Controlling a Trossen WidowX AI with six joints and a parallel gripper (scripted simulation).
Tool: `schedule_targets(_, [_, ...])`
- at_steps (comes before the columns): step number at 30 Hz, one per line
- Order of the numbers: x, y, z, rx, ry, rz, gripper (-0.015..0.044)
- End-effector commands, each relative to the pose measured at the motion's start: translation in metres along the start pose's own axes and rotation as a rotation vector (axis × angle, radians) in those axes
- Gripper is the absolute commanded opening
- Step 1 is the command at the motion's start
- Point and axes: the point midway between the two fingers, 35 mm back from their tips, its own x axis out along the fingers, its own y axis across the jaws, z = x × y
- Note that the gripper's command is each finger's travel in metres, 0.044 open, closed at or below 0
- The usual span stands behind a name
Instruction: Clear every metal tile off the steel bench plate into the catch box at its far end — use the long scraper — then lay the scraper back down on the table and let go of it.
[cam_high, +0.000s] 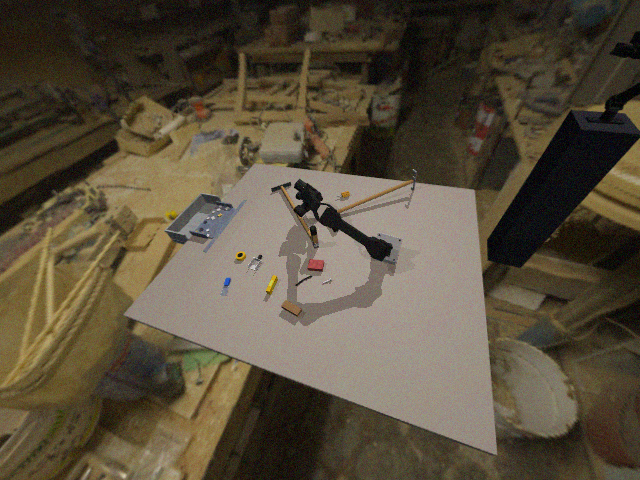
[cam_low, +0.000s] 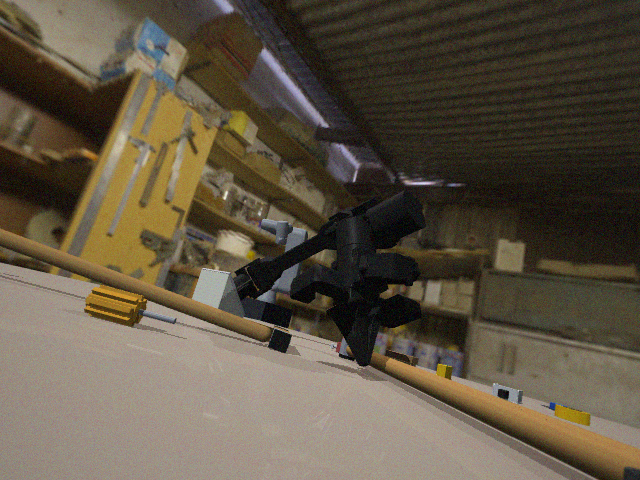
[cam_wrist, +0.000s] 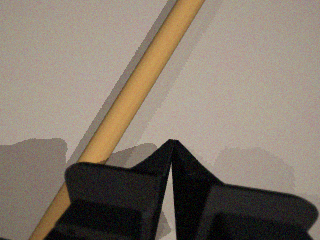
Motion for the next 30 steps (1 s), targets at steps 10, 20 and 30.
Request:
schedule_targets(10, [0.007,0.006,-0.002,0.002,0.008,0.004,0.0])
schedule_targets(20, [0.009,0.015,0.003,0.002,0.008,0.004,0.0])
schedule_targets(30, [0.011,0.023,0.007,0.002,0.008,0.004,0.0])
